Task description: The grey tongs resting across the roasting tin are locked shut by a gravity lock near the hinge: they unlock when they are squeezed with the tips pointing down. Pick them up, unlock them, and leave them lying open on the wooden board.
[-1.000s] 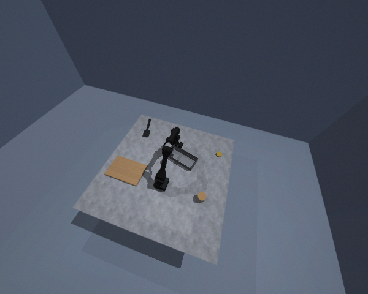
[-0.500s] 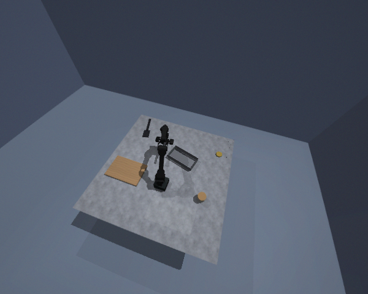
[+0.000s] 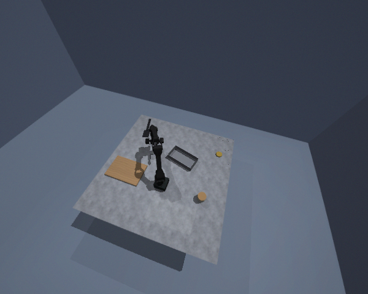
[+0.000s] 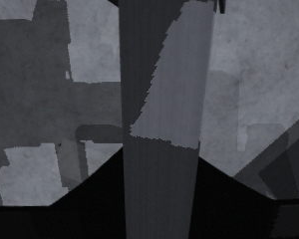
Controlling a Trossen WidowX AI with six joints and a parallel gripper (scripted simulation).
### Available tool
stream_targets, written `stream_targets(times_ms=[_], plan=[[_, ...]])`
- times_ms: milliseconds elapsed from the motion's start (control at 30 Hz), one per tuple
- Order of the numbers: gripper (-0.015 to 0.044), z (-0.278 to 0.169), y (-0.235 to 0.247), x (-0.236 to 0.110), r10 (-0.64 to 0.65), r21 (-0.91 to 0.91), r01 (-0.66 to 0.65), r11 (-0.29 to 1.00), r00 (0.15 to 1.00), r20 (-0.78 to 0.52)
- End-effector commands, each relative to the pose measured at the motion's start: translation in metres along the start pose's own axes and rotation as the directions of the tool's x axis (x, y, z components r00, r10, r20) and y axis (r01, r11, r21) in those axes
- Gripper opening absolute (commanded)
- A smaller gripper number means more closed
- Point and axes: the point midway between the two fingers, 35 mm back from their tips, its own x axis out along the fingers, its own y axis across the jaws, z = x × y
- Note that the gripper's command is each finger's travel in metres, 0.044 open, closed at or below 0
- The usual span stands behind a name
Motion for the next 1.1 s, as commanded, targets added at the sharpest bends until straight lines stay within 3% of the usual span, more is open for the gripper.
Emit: stream_targets(times_ms=[0, 267, 1067], plan=[[-0.015, -0.003, 0.022, 0.0, -0.004, -0.067, 0.004, 0.998, 1.0, -0.004], [-0.015, -0.007, 0.045, 0.0, -0.002, -0.133, 0.001, 0.991, 1.0, -0.003], [-0.015, -0.08, 0.201, -0.003, 0.018, -0.577, -0.02, 0.816, 1.0, -0.008]])
